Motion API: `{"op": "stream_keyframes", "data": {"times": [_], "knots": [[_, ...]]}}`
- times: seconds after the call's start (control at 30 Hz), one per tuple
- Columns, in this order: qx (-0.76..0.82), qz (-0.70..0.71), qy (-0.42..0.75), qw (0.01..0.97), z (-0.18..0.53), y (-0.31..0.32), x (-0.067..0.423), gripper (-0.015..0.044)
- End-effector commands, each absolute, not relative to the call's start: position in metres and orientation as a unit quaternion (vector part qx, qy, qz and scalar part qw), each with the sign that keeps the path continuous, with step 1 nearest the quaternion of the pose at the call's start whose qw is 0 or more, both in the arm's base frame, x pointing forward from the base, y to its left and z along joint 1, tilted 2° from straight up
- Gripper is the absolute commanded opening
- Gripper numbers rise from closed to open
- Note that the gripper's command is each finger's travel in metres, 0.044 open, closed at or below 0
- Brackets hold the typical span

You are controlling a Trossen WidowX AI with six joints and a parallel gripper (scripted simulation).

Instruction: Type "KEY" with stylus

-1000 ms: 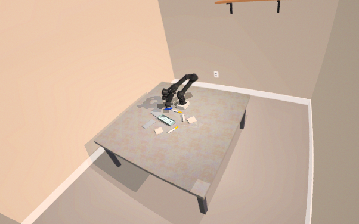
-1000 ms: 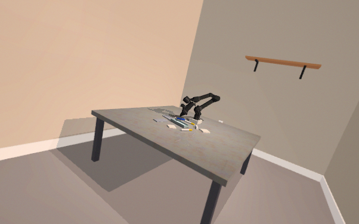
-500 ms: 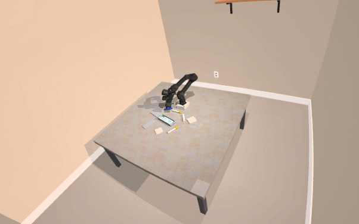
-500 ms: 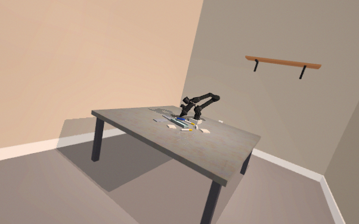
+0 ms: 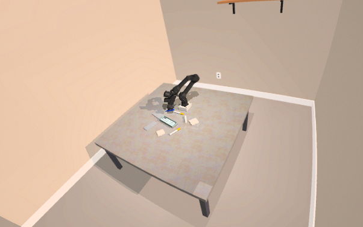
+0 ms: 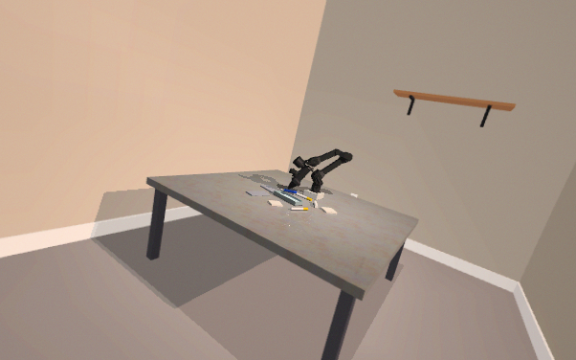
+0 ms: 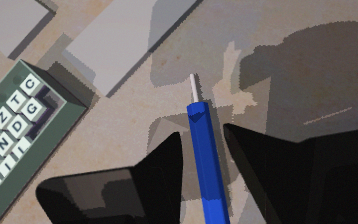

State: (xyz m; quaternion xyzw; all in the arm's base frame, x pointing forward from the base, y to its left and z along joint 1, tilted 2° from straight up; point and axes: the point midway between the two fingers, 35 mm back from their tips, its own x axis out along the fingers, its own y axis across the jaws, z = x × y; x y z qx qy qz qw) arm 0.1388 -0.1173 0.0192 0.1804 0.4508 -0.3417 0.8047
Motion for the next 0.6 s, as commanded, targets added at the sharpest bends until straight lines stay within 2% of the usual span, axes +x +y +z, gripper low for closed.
{"op": "stream_keyframes", "data": {"times": [0.0, 0.57], "knots": [[0.182, -0.344, 0.453, 0.802, 0.0153, -0.1169, 0.1371, 0.015], [0.181, -0.344, 0.453, 0.802, 0.0074, -0.1172, 0.1371, 0.015]]}}
